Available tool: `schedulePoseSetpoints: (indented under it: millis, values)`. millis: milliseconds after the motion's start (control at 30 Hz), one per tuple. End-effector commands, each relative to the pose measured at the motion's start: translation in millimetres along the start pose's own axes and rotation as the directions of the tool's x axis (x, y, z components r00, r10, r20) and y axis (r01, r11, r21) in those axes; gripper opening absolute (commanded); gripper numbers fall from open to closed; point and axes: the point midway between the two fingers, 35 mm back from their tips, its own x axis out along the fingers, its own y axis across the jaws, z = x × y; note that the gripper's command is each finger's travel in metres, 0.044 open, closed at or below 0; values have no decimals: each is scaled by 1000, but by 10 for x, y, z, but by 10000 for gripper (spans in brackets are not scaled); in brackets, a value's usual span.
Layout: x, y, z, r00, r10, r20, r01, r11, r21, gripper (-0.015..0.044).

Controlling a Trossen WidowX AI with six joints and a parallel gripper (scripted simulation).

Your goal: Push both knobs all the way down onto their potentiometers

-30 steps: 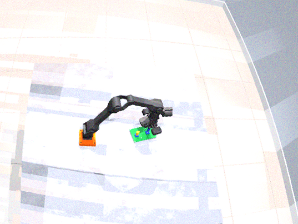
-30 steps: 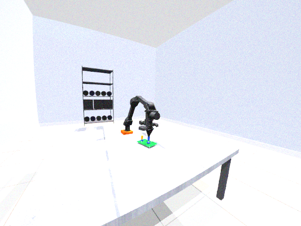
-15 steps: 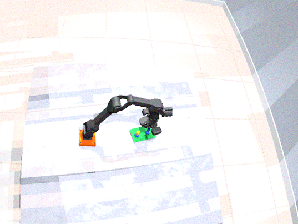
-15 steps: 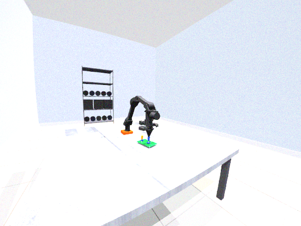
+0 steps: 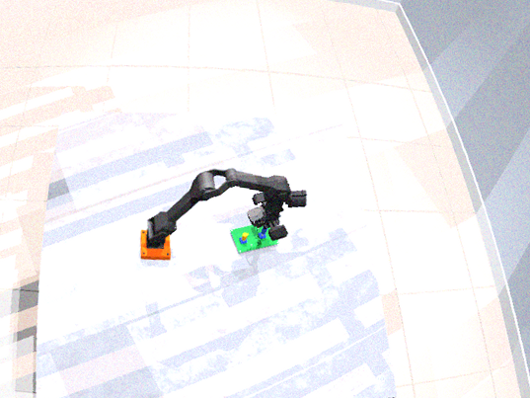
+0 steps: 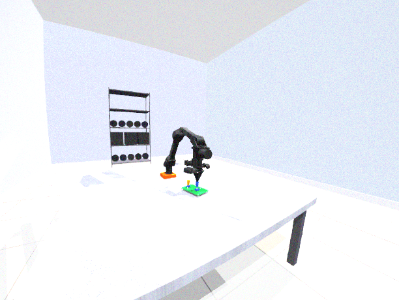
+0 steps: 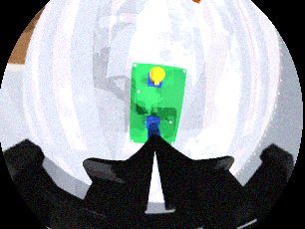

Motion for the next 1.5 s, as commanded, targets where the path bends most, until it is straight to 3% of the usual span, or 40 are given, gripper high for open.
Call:
schedulePoseSetpoints:
  millis: [0,1467]
  values:
    - [49,7,-7,1000,5,-1,-5,1000,5,0]
    - [133,7,-7,1000,5,-1,-5,1000,5,0]
